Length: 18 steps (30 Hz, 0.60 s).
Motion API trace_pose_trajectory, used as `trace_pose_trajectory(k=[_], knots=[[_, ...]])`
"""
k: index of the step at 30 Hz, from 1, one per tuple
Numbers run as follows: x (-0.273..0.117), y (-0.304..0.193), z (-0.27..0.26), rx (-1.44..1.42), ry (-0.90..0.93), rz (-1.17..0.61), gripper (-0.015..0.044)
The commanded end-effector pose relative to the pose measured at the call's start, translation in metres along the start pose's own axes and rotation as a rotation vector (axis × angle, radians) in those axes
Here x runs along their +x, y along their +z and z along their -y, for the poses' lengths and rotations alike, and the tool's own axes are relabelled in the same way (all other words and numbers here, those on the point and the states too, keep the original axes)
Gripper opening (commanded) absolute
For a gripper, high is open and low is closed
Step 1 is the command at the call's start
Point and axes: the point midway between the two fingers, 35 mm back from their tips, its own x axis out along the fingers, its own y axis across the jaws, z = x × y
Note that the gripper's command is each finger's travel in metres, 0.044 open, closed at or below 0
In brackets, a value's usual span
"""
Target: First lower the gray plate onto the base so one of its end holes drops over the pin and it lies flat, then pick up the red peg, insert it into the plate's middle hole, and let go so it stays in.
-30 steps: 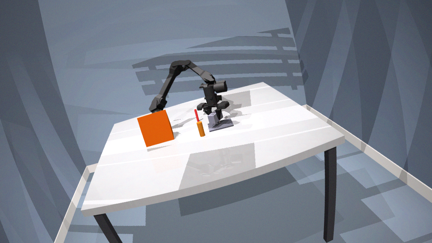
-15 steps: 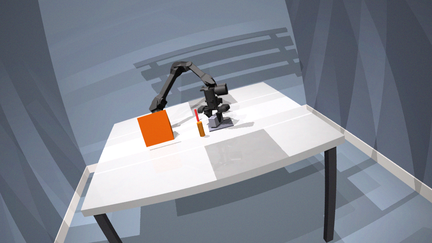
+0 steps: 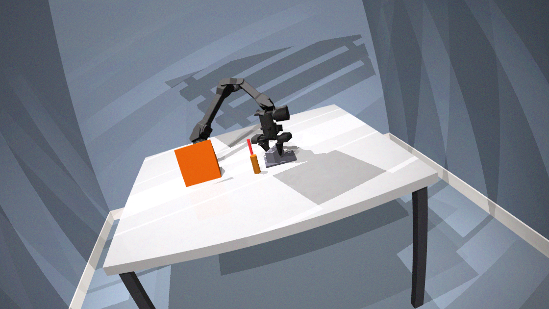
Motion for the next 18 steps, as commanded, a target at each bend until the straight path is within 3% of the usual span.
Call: trace_pose_trajectory(k=[1, 5, 9, 16, 18], knots=[[0.0, 0.0, 0.0, -0.002, -0.001, 0.0, 0.0341], [0.0, 0.0, 0.0, -0.002, -0.001, 0.0, 0.044], [-0.003, 0.0, 0.001, -0.002, -0.001, 0.0, 0.044], [-0.107, -0.001, 0.003, 0.007, 0.001, -0.001, 0.044], [-0.119, -0.001, 0.001, 0.008, 0.003, 0.0, 0.044]])
